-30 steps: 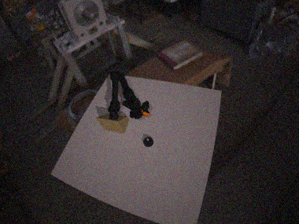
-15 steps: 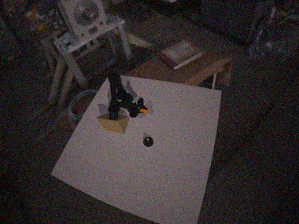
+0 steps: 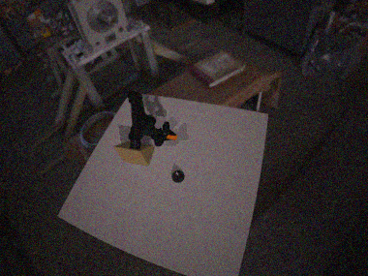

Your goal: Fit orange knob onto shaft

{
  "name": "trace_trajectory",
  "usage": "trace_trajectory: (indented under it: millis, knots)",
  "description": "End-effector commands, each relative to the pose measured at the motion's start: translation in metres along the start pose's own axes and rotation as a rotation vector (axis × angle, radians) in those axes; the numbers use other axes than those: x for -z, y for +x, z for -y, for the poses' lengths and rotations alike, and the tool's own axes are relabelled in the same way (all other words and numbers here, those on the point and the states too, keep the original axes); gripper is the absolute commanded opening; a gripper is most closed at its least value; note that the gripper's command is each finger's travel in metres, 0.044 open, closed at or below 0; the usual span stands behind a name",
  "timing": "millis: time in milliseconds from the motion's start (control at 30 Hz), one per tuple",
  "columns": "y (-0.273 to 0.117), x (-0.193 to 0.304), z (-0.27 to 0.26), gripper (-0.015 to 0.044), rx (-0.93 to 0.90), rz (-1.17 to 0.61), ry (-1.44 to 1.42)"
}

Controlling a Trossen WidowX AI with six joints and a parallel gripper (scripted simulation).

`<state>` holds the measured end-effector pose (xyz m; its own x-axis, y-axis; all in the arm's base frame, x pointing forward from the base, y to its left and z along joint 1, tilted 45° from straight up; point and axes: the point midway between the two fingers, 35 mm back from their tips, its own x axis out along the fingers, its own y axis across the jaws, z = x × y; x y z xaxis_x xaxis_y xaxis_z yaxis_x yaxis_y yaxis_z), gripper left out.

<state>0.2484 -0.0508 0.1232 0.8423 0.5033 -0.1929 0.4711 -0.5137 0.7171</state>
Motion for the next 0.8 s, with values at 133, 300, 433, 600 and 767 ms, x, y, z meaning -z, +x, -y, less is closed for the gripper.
trace_trajectory:
  millis: [133, 300, 433, 600, 767]
  knots:
    - [0.0012, -0.0003, 0.0012, 0.0000, -0.052, -0.001, -0.003]
    - [-0.0036, -0.0009, 0.0003, 0.0000, -0.044, 0.002, -0.003]
    - [-0.0036, -0.0009, 0.0003, 0.0000, -0.044, 0.002, -0.003]
    - [-0.0036, -0.0009, 0.0003, 0.0000, -0.044, 0.002, -0.003]
    - [-0.0036, -0.0009, 0.0003, 0.0000, -0.044, 0.002, -0.003]
